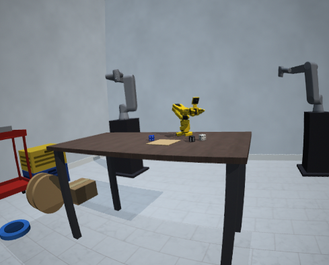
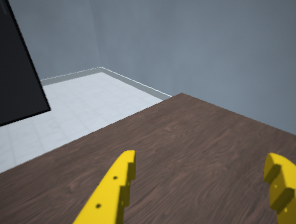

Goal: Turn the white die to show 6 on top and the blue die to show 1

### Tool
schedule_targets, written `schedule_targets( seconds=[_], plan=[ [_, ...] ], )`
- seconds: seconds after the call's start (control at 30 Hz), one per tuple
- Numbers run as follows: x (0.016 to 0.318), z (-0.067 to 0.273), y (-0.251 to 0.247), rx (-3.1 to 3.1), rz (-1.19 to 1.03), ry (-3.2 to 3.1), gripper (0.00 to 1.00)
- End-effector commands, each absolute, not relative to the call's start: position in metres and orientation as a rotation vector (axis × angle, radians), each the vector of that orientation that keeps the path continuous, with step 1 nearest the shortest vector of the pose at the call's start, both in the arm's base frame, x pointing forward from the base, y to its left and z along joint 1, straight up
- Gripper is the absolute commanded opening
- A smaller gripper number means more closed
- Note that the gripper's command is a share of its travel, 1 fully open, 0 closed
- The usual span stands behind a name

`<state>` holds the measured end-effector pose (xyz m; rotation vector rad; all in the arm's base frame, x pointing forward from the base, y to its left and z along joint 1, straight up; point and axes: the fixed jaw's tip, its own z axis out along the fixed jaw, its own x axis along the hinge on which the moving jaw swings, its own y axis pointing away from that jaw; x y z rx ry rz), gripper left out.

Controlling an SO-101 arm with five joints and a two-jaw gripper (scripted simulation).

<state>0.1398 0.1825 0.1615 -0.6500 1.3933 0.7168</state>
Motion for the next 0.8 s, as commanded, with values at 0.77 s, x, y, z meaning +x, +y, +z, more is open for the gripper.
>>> schedule_targets(
  seconds=[0.77],
  plan=[
    [0.156, 0.173, 0.205, -0.783, 0.640, 1.686, 0.35]
  ],
)
